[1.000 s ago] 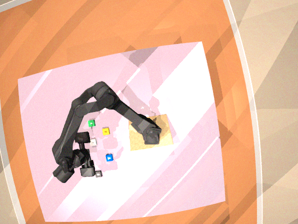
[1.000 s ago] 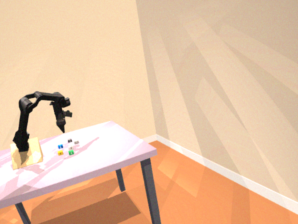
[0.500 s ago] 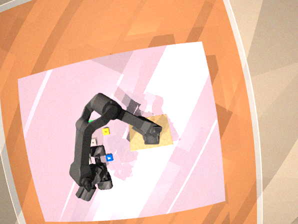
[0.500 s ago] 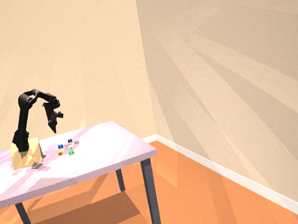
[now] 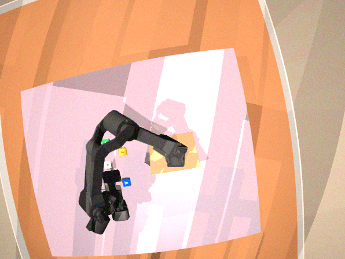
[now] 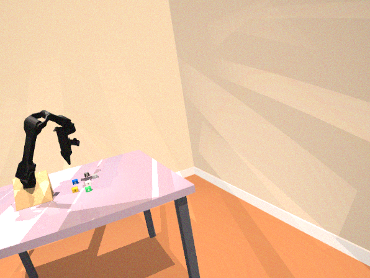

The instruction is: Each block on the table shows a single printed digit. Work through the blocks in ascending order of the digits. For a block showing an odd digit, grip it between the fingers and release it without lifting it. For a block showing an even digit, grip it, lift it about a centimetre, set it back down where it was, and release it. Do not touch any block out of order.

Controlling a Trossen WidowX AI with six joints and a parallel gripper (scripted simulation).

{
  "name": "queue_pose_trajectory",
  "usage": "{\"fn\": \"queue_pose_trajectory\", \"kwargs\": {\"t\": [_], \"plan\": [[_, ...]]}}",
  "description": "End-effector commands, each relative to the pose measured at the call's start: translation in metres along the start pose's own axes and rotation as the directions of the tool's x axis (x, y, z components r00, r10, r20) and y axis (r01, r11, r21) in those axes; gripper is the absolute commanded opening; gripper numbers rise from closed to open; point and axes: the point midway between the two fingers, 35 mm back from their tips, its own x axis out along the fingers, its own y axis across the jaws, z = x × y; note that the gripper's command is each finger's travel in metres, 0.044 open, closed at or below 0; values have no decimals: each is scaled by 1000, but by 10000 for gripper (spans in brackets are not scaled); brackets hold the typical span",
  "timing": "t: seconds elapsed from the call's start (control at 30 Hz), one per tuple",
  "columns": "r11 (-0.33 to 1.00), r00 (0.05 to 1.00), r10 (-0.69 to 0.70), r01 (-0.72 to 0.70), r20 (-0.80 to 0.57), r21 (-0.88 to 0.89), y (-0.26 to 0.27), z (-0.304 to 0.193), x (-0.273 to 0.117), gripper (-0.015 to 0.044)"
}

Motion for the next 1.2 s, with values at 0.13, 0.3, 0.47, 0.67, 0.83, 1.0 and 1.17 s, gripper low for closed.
{"fn": "queue_pose_trajectory", "kwargs": {"t": [0.13,0.3,0.47,0.67,0.83,1.0,1.17], "plan": [[1000,1000,12,-12,5,11,50,55,-4,400],[1000,1000,13,-13,6,12,68,73,-1,400],[1000,1000,13,-13,6,12,68,73,-1,400],[1000,1000,13,-13,6,12,68,73,-1,400],[1000,1000,13,-13,6,12,68,73,-1,400],[1000,1000,13,-13,7,12,44,90,-2,400],[1000,1000,7,-7,7,13,-2,115,0,400]]}}
